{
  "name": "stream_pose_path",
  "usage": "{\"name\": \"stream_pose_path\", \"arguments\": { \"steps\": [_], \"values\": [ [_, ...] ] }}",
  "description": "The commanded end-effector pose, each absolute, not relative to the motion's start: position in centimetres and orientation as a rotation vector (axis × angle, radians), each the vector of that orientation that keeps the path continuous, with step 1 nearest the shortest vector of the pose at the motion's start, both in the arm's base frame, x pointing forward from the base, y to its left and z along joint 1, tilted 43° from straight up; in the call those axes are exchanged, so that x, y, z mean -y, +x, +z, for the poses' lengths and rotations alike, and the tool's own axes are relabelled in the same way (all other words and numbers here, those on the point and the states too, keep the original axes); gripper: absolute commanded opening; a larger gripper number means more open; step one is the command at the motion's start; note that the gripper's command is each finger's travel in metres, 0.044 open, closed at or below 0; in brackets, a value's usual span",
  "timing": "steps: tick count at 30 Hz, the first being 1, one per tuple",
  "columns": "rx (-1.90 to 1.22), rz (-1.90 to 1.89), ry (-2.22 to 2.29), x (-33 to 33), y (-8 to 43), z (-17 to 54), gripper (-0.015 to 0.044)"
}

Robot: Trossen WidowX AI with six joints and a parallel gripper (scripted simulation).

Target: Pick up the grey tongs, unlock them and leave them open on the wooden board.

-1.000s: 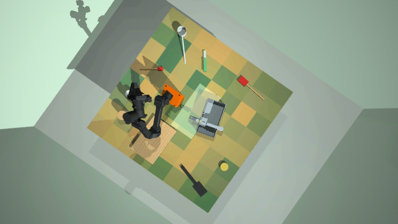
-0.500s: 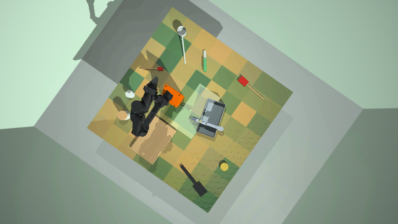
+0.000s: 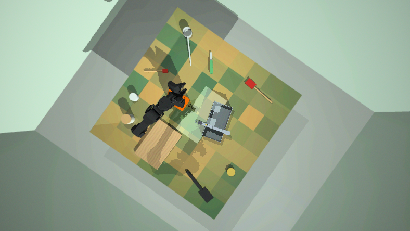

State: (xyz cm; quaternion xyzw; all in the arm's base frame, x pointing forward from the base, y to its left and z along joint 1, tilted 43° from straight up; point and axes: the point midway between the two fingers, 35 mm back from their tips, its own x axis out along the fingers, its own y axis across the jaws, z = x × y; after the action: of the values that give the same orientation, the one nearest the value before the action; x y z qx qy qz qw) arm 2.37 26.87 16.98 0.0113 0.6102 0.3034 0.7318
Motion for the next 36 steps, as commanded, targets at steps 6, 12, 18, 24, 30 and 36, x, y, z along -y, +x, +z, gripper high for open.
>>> {"name": "stream_pose_path", "arguments": {
  "steps": [6, 12, 18, 24, 30, 36],
  "values": [
    [-1.143, 0.611, -0.761, -25.9, 12.9, 12.3, 0.026],
    [-1.139, 0.63, -1.131, -24.6, 16.6, 10.6, 0.026],
    [-1.171, 0.671, -1.484, -22.8, 20.1, 9.1, 0.026],
    [-1.241, 0.748, -1.819, -20.8, 23.1, 7.6, 0.026],
    [-1.335, 0.892, -2.157, -18.5, 26.0, 6.2, 0.026],
    [-1.445, 1.107, -2.45, -16.1, 28.5, 4.7, 0.026]
  ]
}}
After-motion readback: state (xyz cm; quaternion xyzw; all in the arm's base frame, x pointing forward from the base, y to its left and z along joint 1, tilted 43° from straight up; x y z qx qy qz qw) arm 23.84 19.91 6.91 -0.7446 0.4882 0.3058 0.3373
